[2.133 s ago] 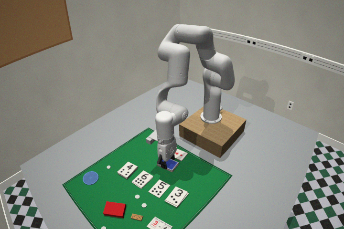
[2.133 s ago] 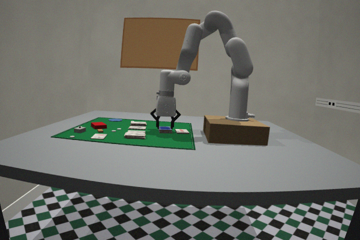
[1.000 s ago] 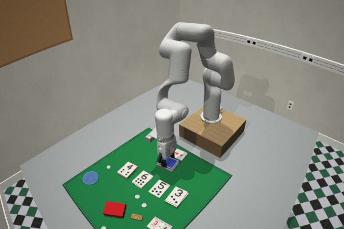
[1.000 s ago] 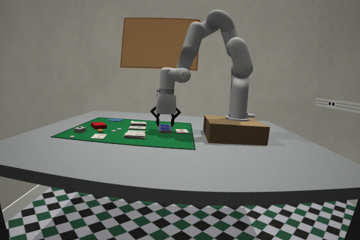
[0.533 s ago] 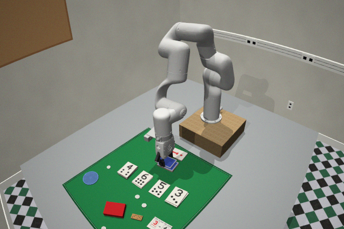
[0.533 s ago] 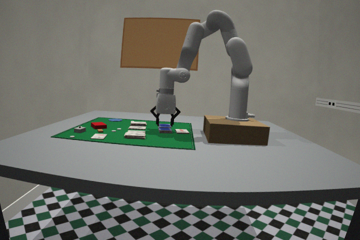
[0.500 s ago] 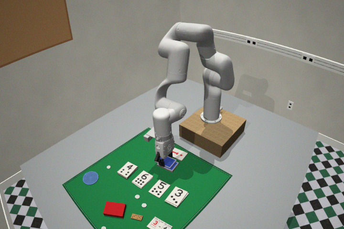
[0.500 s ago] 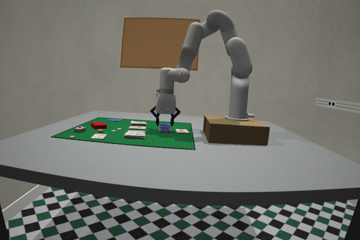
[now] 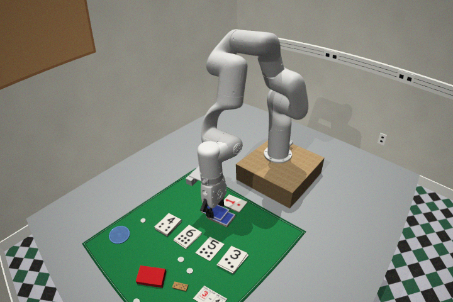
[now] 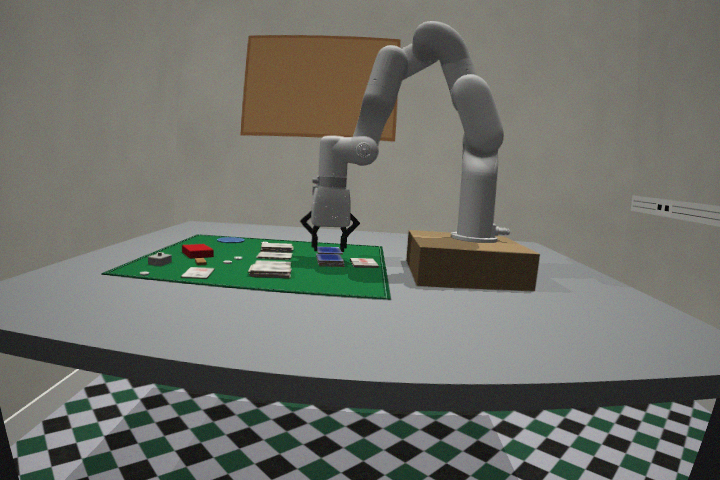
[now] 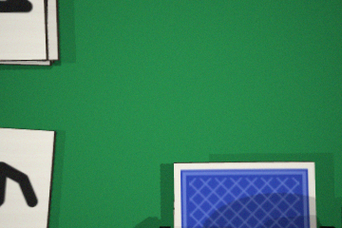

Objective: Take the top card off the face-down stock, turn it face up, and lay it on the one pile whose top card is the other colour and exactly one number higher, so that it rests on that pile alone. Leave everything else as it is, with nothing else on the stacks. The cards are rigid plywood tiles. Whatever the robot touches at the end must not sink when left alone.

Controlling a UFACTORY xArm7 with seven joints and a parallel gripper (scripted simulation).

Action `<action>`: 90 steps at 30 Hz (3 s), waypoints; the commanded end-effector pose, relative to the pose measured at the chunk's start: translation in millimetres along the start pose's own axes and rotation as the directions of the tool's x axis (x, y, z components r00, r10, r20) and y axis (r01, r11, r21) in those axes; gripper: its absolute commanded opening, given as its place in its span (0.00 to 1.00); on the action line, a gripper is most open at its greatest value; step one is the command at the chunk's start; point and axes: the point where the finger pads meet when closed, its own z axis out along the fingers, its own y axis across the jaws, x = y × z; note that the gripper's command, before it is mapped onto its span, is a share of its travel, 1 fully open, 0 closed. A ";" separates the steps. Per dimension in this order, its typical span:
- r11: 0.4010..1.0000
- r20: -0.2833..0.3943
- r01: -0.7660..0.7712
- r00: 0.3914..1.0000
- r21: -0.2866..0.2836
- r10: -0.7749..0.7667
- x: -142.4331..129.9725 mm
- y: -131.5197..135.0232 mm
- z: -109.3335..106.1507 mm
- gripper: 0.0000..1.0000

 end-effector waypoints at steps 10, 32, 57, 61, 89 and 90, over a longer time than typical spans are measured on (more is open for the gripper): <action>1.000 -0.001 0.001 1.000 0.004 -0.001 0.7 -1.5 -1.0 0.74; 1.000 -0.001 0.001 1.000 0.004 -0.001 0.8 -1.4 4.9 0.74; 1.000 -0.001 0.001 1.000 0.004 -0.001 0.8 -1.4 9.2 0.74; 1.000 -0.001 0.001 1.000 0.004 -0.001 0.8 -1.4 10.3 0.74; 1.000 -0.001 0.001 1.000 0.004 -0.001 0.8 -1.4 10.3 0.87; 1.000 -0.001 0.001 1.000 0.004 -0.001 0.8 -1.4 10.3 0.87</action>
